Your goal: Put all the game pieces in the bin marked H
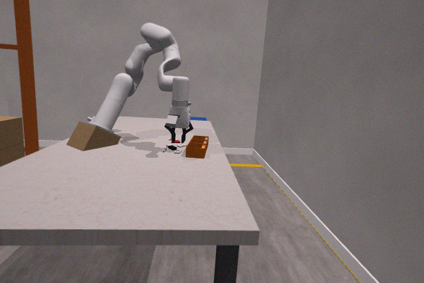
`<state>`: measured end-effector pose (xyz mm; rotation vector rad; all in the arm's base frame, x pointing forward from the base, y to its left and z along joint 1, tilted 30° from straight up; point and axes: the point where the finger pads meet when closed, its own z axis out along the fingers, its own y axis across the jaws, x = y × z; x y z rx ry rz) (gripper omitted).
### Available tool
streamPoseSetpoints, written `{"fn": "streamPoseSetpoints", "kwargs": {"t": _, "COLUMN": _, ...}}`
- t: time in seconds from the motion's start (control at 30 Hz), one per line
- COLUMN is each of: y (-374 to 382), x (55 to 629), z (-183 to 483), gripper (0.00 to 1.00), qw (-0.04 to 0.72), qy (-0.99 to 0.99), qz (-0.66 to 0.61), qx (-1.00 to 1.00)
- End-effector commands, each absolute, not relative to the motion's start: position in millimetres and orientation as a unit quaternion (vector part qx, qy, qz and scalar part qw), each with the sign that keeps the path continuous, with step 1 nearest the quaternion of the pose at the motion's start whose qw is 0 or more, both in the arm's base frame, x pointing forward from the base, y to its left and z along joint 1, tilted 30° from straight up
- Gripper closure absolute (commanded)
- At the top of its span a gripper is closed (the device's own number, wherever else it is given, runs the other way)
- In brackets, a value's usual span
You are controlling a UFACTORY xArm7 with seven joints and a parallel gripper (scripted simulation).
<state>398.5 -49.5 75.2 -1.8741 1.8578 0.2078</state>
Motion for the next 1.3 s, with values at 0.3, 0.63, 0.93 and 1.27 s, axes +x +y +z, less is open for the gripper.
{"fn": "streamPoseSetpoints", "kwargs": {"t": 0.3, "y": -36.4, "x": 410.3, "z": 46.4, "gripper": 0.59, "qw": 0.248, "qy": 0.680, "qz": 0.074, "qx": -0.686}}
{"fn": "streamPoseSetpoints", "kwargs": {"t": 0.63, "y": -32.7, "x": 411.5, "z": 39.5, "gripper": 0.59, "qw": 0.248, "qy": 0.680, "qz": 0.074, "qx": -0.686}}
{"fn": "streamPoseSetpoints", "kwargs": {"t": 0.93, "y": -30.8, "x": 411.9, "z": 35.9, "gripper": 0.59, "qw": 0.248, "qy": 0.680, "qz": 0.074, "qx": -0.686}}
{"fn": "streamPoseSetpoints", "kwargs": {"t": 1.27, "y": -30.7, "x": 411.7, "z": 35.9, "gripper": 0.59, "qw": 0.248, "qy": 0.680, "qz": 0.074, "qx": -0.686}}
